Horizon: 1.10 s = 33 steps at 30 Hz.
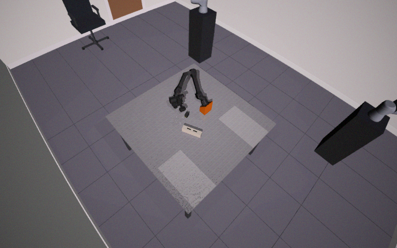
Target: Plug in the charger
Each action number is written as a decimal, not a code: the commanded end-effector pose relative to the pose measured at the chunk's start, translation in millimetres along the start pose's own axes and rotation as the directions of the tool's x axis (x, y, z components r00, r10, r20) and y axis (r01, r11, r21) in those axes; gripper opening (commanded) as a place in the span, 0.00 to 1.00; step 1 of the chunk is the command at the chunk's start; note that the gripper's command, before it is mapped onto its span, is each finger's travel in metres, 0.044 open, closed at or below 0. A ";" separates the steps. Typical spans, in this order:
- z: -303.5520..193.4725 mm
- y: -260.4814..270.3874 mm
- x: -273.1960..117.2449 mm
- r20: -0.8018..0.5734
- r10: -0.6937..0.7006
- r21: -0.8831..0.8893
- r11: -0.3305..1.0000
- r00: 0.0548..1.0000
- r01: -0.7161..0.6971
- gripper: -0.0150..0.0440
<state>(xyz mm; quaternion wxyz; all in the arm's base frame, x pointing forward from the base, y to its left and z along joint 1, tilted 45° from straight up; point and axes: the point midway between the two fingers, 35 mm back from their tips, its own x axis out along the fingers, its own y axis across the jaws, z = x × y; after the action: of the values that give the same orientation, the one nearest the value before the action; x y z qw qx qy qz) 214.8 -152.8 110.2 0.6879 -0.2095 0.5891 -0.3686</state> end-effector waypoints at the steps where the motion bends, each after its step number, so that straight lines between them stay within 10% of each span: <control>1: -0.7 13.8 -4.4 -0.007 0.021 -0.058 0.998 1.000 -0.022 1.00; 33: -31.6 96.1 -46.8 -0.064 0.043 -0.531 0.844 0.997 -0.070 1.00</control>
<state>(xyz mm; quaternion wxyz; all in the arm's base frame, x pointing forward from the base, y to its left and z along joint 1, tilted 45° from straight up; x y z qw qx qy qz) 210.7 -58.7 67.2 0.6095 -0.3532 0.6845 -0.1875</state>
